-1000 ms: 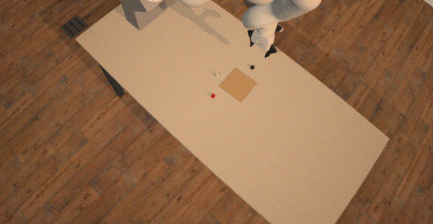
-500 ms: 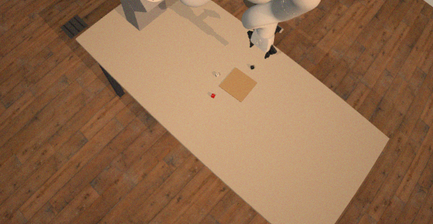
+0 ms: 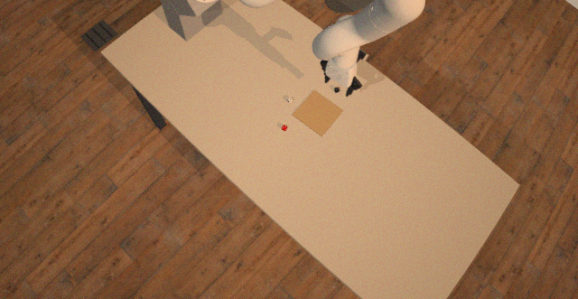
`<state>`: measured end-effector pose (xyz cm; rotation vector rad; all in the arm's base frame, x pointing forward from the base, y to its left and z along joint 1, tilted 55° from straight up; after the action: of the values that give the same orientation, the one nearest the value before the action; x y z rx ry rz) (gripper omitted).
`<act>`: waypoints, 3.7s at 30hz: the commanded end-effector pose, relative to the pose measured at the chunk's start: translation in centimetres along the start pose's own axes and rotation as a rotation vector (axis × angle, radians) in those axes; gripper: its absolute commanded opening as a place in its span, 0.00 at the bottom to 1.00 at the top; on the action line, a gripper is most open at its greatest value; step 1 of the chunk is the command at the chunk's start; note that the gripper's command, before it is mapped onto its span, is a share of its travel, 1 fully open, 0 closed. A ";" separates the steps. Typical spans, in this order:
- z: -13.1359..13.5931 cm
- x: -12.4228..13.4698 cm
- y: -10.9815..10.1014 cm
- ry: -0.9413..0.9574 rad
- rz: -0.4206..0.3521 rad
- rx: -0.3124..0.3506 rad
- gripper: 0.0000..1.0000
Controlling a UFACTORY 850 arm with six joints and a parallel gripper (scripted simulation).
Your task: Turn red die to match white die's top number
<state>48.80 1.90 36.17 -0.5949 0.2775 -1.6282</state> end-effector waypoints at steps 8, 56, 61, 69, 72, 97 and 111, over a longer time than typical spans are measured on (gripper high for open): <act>-0.7 5.2 1.2 -0.045 -0.002 0.039 1.00; -11.0 18.9 -0.8 -0.171 0.066 -0.057 1.00; -11.0 18.9 -0.8 -0.171 0.066 -0.057 1.00; -11.0 18.9 -0.8 -0.173 0.066 -0.057 1.00; -11.0 18.9 -0.7 -0.185 0.066 -0.056 1.00; -11.4 18.9 1.7 -0.916 0.087 -0.027 1.00; -11.7 18.8 3.1 -1.348 0.095 -0.009 1.00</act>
<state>44.08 -18.73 29.29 -1.4112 -0.5632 -0.9190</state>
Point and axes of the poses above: the point where the finger pads meet when closed, its own y axis out along the fingers, its own z axis across the jaws, x = y × z, the point moved 2 cm from there along -y, back along the fingers, and after that the axes turned 10 degrees about -y, right-handed, at the moved point
